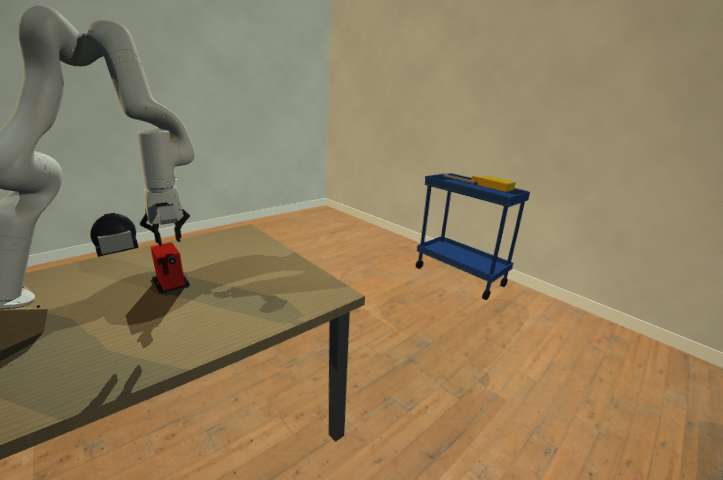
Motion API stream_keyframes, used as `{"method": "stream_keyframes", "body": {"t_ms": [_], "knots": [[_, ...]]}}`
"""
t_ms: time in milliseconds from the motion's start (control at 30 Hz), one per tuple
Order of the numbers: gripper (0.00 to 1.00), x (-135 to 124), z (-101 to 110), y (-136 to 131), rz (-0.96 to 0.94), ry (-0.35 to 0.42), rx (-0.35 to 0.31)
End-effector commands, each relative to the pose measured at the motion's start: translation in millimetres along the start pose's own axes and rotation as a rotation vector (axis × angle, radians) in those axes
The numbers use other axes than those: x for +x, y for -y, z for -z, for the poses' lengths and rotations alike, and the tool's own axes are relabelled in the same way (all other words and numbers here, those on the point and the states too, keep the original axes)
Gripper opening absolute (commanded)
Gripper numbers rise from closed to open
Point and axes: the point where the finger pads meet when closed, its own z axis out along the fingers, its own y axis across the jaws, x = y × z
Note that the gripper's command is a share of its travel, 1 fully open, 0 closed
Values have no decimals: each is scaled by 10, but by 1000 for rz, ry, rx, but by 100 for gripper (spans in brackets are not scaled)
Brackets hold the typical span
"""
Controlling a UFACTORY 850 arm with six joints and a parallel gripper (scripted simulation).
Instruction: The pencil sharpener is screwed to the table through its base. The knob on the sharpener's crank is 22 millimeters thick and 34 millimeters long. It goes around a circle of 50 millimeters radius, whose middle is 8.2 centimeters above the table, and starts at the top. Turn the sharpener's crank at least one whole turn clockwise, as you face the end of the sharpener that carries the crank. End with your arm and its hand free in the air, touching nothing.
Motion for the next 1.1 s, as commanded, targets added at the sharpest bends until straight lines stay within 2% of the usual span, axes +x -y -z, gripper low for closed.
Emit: {"method": "stream_keyframes", "body": {"t_ms": [0,700,1067], "knots": [[54,3,-51,6,0,0,2],[54,7,-327,1,0,0,2],[54,8,-397,0,0,0,2]]}}
